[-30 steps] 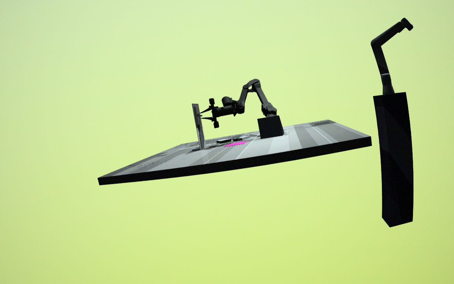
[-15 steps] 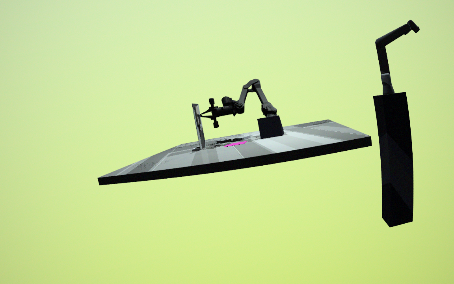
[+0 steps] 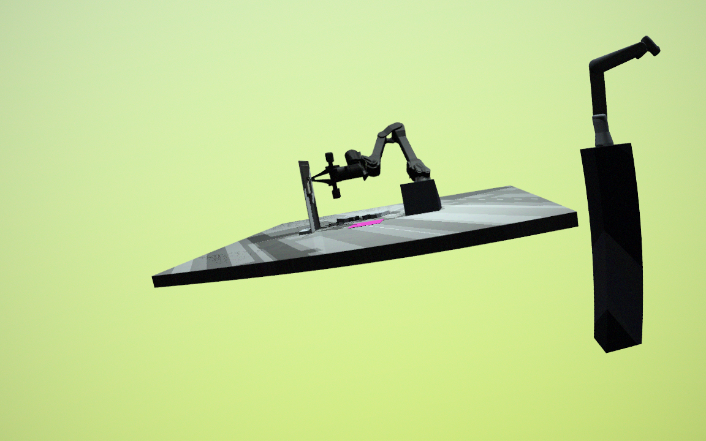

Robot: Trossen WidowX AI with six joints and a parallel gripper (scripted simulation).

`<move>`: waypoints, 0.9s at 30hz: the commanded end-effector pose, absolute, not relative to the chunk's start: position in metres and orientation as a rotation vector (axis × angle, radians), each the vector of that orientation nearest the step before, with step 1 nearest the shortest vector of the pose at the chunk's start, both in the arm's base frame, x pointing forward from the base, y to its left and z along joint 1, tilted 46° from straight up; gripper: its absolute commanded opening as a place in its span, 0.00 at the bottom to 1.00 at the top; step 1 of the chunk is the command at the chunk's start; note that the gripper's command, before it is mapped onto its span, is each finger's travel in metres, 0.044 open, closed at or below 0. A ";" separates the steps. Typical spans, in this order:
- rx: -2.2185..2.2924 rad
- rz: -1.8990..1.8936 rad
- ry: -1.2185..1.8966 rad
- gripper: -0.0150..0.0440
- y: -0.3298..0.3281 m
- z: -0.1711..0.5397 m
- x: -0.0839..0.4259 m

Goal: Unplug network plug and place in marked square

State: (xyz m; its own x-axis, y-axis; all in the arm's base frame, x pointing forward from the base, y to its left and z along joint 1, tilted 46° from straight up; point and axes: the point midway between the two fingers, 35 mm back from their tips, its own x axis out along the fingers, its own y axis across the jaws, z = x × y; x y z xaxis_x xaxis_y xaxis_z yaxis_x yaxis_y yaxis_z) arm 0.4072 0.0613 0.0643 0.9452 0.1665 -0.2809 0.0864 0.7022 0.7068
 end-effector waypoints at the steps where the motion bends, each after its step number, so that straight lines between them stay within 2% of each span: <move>1: 0.790 0.048 0.340 0.25 0.061 0.065 0.404; 27: 0.791 0.047 0.341 0.25 0.062 0.066 0.389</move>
